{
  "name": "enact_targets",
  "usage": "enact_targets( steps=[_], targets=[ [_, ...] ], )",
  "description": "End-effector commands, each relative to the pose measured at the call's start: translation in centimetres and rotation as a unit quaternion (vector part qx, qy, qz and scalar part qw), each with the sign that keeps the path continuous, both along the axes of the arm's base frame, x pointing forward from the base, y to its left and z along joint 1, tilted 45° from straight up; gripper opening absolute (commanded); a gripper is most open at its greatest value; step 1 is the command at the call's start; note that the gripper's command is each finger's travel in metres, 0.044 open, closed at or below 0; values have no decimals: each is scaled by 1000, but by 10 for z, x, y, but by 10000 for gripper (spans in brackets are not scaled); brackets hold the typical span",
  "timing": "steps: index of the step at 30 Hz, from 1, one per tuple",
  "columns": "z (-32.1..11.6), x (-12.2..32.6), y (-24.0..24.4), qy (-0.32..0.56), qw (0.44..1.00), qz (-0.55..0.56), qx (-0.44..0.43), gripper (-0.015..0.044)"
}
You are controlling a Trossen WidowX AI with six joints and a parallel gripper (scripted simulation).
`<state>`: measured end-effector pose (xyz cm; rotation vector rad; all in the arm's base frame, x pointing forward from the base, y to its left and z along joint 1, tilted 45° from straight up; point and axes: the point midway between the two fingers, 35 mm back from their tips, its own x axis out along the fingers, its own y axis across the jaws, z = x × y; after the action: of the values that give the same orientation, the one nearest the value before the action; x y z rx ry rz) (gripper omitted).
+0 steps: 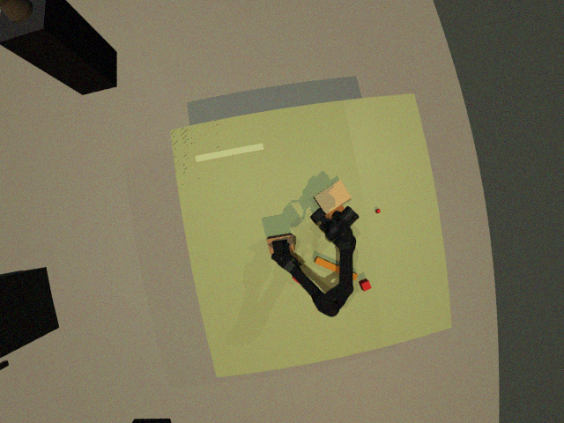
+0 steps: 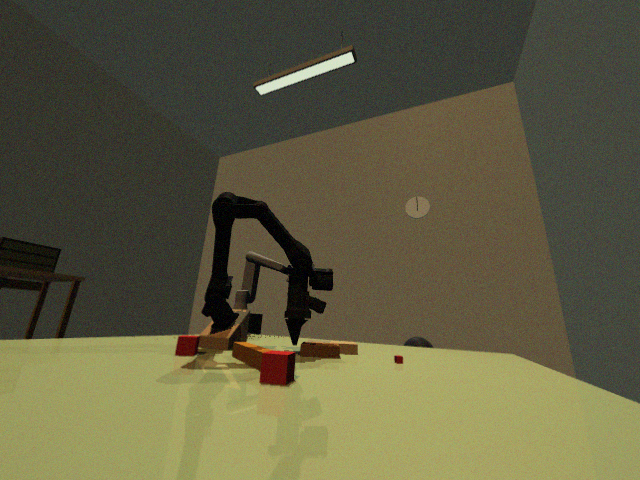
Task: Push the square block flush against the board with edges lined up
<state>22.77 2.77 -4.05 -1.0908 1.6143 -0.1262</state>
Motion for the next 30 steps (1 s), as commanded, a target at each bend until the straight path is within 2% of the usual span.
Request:
enact_targets(
  steps=[1, 30],
  targets=[
    [-10, -6, -12, 13, 1000, 7, -7, 0],
    [-21, 17, 1, 12, 1000, 7, -6, 0]
  ],
)
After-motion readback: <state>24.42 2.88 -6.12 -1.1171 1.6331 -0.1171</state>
